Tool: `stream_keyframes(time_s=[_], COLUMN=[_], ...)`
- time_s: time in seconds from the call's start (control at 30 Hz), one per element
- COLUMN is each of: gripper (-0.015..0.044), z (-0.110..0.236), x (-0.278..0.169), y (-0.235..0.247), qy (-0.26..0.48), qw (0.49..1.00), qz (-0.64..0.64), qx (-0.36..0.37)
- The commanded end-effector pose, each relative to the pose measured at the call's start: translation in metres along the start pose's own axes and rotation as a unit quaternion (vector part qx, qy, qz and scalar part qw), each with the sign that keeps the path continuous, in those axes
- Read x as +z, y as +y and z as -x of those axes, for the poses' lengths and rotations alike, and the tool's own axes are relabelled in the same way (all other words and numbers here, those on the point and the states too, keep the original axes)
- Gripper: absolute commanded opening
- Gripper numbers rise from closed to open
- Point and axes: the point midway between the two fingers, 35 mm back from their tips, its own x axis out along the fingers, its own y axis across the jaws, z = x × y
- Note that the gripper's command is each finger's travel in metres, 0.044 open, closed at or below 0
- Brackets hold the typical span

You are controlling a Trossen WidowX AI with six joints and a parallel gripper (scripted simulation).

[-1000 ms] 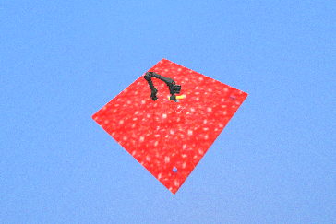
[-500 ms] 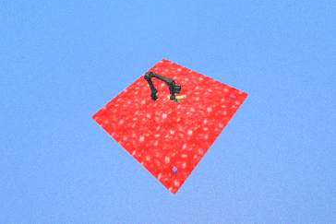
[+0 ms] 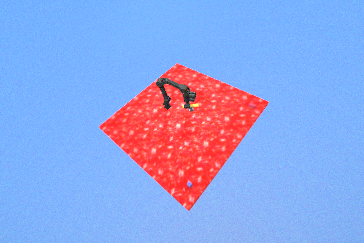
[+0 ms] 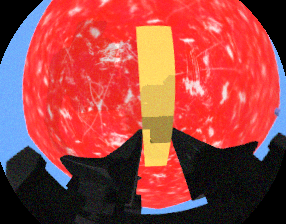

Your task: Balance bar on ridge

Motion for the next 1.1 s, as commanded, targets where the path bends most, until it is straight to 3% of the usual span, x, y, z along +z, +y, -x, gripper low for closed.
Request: stream_keyframes(time_s=[0.0,0.57,0.9,1.07], gripper=[0.0172,0.0185,0.0440,0.0440], z=[0.000,0.000,0.000,0.018], x=[0.000,0.000,0.000,0.003], y=[0.000,0.000,0.000,-0.001], qy=[0.000,0.000,0.000,0.000], qw=[1.000,1.000,1.000,1.000], qz=[0.000,0.000,0.000,0.000], qx=[0.000,0.000,0.000,0.000])
